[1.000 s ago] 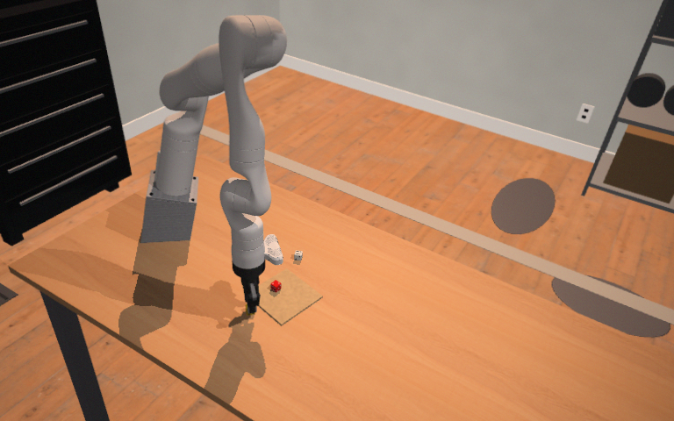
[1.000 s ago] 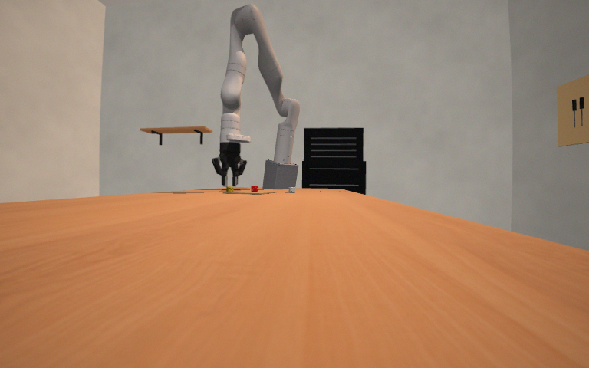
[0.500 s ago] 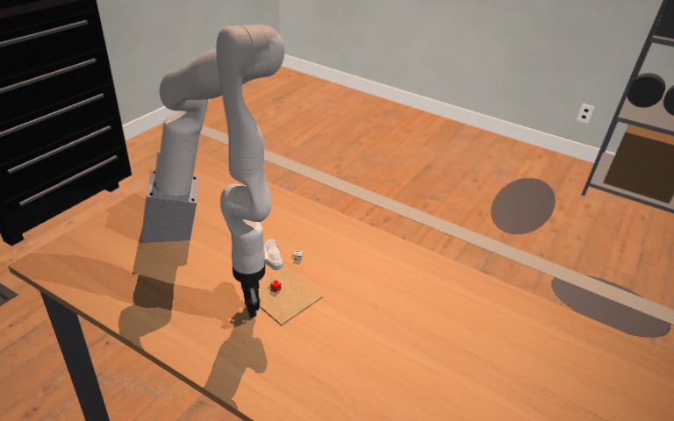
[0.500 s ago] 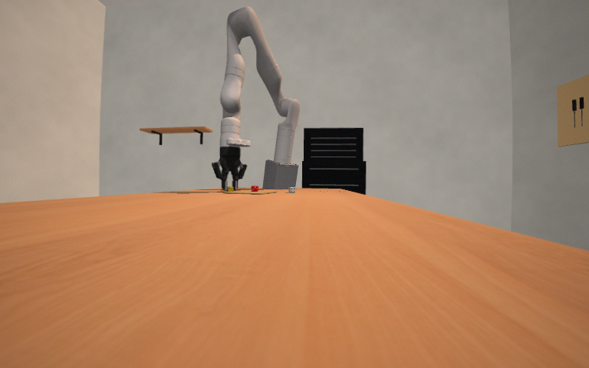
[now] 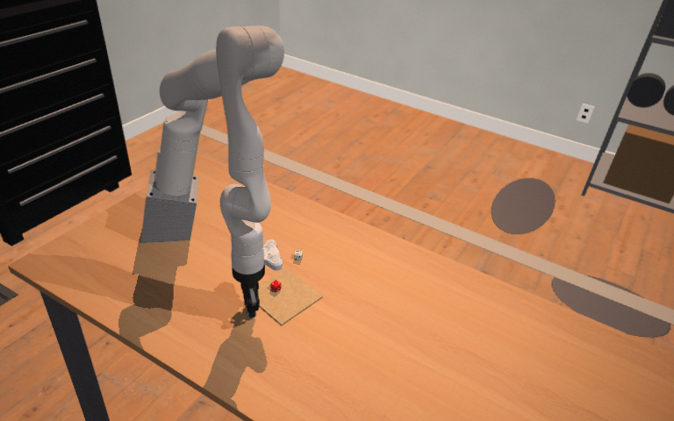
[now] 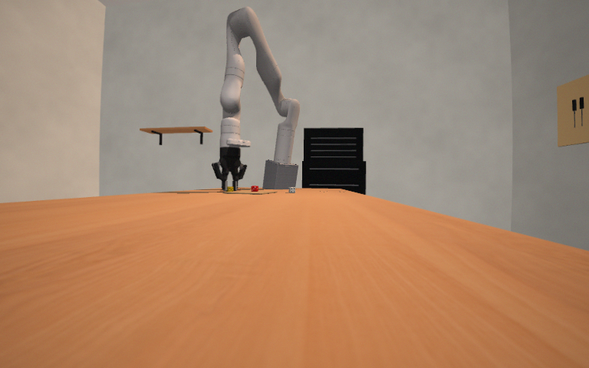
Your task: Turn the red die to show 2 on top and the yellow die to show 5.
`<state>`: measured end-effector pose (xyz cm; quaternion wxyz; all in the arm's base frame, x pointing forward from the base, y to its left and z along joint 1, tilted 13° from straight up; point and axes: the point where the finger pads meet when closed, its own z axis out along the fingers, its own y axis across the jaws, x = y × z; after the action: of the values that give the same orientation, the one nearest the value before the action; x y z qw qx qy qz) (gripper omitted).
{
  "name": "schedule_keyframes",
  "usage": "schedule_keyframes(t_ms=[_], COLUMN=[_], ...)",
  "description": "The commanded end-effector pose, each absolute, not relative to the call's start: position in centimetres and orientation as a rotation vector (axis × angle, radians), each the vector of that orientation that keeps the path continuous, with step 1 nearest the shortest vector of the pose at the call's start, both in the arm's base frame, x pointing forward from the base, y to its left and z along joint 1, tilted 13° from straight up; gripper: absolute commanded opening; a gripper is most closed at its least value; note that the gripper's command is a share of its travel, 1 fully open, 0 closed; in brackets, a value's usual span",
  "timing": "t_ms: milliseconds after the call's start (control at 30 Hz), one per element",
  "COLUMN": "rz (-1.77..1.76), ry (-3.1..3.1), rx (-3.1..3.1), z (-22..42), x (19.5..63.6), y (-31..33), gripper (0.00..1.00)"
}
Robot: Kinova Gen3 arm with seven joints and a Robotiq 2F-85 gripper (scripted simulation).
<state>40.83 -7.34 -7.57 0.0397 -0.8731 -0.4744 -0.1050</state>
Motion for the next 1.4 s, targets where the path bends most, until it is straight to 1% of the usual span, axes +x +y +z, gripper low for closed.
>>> schedule_keyframes(t_ms=[0, 700, 733, 1367], rz=[-0.323, -0.323, -0.323, -0.323], ry=[-1.454, -1.454, -1.454, -1.454], rx=[-2.677, -2.677, -2.677, -2.677], z=[-7.52, -7.52, -7.52, -7.52], x=[40.87, 40.87, 40.87, 40.87], y=[-7.38, -7.38, -7.38, -7.38], gripper=[0.35, 0.35, 0.15, 0.15])
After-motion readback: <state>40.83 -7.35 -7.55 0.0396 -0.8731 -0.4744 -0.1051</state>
